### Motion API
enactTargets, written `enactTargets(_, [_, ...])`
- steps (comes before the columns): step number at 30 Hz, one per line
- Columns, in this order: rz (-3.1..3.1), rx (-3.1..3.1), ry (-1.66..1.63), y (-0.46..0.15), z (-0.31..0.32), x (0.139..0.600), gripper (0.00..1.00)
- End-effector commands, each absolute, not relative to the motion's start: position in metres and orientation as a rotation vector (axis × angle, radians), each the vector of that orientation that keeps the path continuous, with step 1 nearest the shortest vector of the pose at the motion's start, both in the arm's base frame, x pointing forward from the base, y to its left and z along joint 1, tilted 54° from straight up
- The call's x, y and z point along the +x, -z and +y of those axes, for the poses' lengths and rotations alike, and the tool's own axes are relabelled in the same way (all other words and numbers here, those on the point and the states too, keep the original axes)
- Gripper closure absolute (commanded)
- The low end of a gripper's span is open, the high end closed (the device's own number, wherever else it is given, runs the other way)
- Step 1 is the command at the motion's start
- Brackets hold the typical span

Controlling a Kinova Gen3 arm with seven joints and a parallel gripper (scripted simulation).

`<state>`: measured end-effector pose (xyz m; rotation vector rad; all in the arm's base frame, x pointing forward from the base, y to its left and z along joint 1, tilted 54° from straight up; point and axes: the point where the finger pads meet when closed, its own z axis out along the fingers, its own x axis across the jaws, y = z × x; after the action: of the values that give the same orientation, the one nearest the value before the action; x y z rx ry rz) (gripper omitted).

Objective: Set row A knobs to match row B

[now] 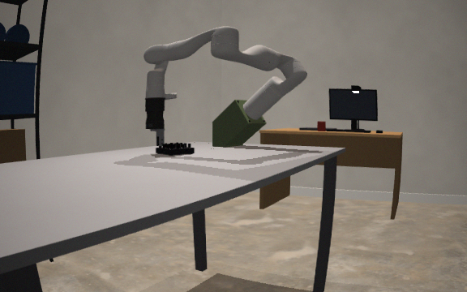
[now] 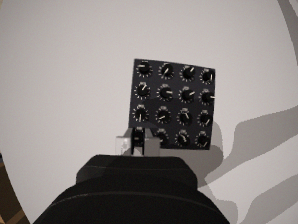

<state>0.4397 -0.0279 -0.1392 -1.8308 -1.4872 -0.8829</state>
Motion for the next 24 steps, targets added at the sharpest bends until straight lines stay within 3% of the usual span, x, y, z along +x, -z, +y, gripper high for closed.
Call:
enactTargets(1, [-1.503, -1.825, 0.891, 0.1388, -0.0291, 0.4401, 0.7])
enactTargets(24, [-1.772, -1.649, 1.012, 0.1388, -0.0291, 0.4401, 0.7])
